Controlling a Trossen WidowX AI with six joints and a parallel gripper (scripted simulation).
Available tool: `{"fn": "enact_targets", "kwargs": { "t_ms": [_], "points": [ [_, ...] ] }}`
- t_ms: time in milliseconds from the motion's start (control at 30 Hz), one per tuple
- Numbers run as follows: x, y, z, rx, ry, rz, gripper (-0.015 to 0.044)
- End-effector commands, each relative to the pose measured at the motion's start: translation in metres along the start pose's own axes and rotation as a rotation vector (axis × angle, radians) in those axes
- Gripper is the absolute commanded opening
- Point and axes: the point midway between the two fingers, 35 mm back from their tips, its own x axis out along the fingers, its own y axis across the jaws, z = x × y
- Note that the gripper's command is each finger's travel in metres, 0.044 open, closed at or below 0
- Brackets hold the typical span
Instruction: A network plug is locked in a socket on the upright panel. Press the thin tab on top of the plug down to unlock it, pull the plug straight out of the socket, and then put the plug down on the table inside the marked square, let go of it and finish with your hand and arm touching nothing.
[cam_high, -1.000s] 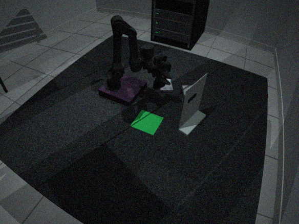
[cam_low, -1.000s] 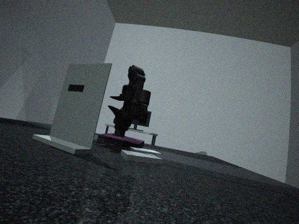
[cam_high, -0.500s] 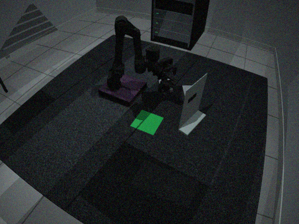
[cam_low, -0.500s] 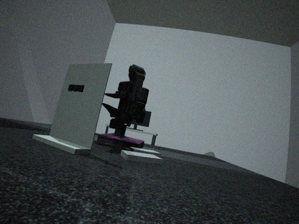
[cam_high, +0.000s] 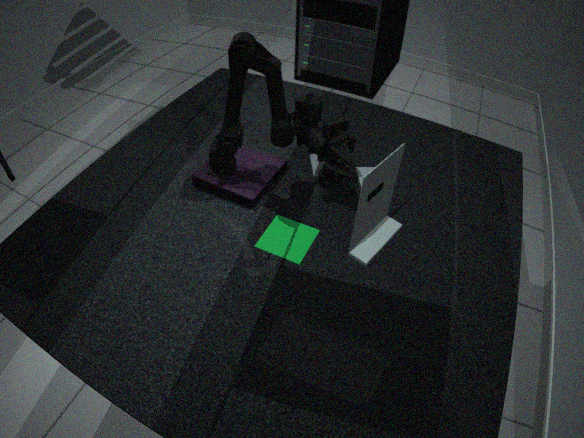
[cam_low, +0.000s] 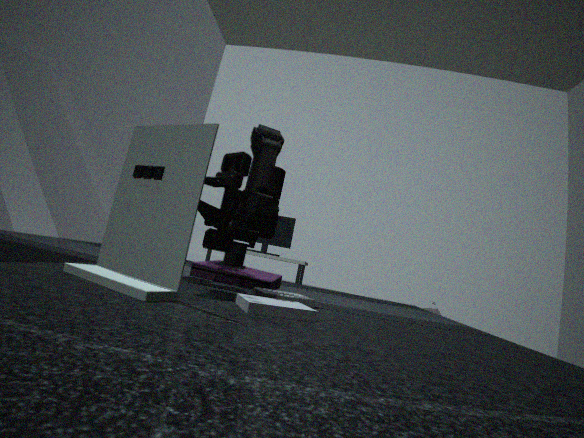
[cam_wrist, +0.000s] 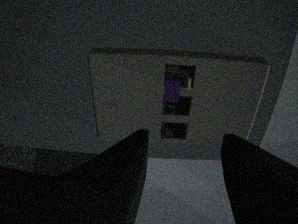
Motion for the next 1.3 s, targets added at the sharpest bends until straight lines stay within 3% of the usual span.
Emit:
{"fn": "enact_targets", "kwargs": {
  "t_ms": [0, 967, 1267],
  "points": [
    [0.006, 0.003, 0.003, -0.003, -0.005, 0.006, 0.0156],
    [0.050, 0.002, 0.014, -0.002, -0.006, 0.002, 0.0156],
    [0.050, 0.002, 0.014, -0.002, -0.006, 0.002, 0.0096]
  ]
}}
